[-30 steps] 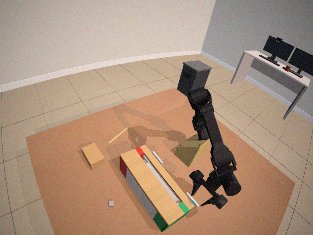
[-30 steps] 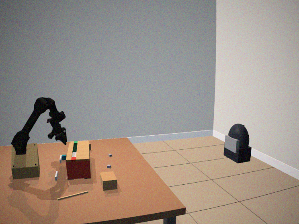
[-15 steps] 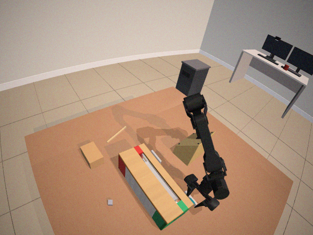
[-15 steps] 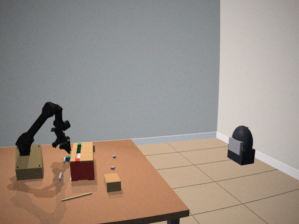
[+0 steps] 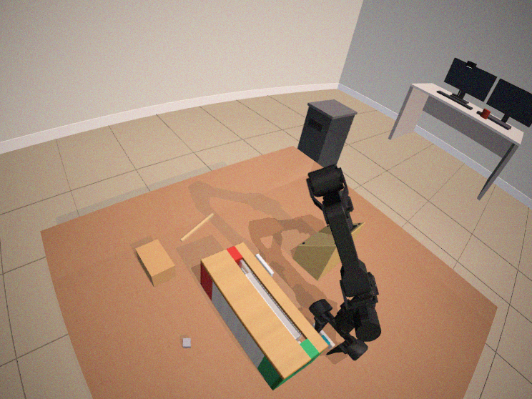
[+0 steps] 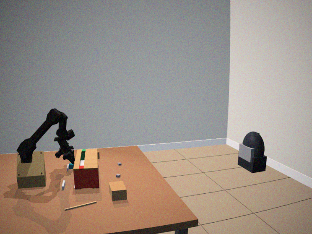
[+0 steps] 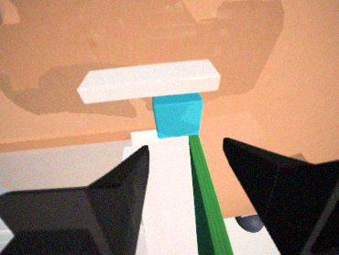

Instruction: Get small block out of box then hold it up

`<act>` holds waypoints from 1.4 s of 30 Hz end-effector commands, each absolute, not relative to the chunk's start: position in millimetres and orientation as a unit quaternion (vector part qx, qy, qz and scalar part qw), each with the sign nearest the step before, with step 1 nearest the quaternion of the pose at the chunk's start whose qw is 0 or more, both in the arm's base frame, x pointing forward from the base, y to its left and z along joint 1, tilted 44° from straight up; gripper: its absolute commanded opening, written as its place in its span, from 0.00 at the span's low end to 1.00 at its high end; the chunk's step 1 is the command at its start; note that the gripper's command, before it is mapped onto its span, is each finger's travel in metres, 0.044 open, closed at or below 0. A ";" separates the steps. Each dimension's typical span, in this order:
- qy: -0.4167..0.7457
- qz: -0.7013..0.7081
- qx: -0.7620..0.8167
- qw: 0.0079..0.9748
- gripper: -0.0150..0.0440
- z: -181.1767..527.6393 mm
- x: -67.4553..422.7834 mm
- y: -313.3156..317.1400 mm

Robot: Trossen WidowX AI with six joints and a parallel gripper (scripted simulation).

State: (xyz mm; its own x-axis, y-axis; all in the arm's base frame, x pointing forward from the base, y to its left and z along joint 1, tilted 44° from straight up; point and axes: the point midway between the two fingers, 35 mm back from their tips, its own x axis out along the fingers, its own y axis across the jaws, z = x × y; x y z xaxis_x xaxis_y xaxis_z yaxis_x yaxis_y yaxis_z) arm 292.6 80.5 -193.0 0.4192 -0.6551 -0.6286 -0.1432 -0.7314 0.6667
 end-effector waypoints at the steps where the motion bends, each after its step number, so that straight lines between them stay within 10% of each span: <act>1: -0.252 -0.479 0.795 0.275 0.74 -199.3 289.1 71.7; 16: -0.253 -0.478 0.794 0.276 0.74 -213.3 287.9 56.3; 29: -0.257 -0.474 0.799 0.265 0.26 -212.3 289.9 58.2; 42: -0.252 -0.478 0.797 0.271 0.25 -168.4 288.8 101.2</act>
State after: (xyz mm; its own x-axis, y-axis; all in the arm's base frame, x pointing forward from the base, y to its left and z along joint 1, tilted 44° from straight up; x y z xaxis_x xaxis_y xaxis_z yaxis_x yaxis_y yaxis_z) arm 286.6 86.2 -181.8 0.4081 -0.6697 -0.6204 -0.1413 -0.7177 0.6819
